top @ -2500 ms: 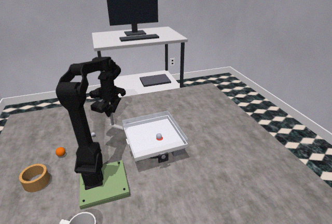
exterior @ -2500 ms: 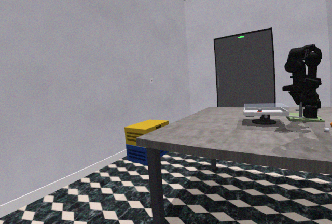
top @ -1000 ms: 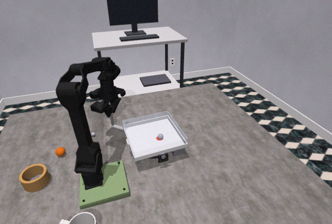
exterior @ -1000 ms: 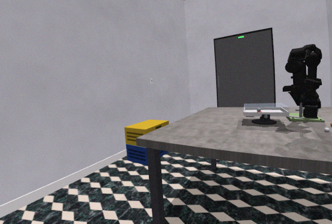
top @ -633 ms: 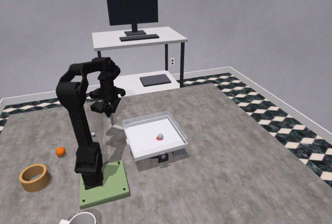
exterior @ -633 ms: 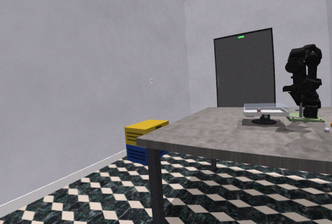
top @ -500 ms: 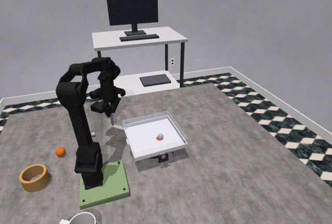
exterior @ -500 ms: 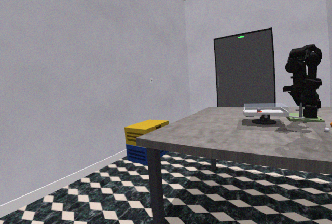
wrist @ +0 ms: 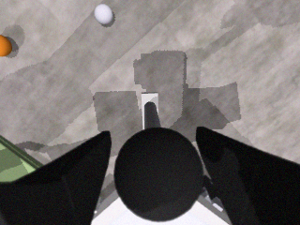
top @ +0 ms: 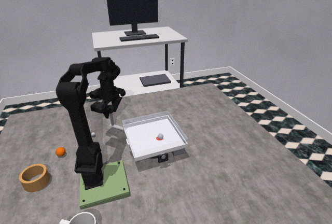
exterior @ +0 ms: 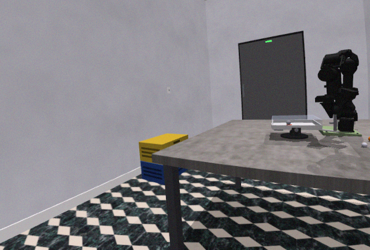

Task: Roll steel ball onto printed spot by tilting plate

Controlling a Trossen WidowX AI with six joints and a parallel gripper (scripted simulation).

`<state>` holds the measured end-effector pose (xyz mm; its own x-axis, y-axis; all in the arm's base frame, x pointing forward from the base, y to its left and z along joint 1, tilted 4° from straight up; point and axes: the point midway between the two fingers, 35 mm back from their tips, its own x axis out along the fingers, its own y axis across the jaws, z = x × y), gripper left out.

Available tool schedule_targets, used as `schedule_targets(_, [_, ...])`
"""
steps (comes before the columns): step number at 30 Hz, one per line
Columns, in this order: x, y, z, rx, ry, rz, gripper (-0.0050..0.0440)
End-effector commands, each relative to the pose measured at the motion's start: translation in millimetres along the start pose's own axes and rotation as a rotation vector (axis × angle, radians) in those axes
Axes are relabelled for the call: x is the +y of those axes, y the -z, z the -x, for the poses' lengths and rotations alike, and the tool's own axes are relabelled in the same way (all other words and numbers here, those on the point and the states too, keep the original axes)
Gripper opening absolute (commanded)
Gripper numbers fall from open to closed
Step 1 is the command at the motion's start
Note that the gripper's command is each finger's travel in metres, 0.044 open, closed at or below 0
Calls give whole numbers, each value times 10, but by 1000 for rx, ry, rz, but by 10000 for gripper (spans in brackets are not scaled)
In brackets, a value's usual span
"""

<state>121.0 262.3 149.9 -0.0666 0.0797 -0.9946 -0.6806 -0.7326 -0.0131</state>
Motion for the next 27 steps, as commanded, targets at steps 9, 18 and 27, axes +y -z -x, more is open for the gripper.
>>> schedule_targets(9, [1,1,0,27,0,-3,300])
schedule_targets(18, [1,-3,150,27,0,-3,300])
schedule_targets(27, [1,-6,267,27,0,-3,300])
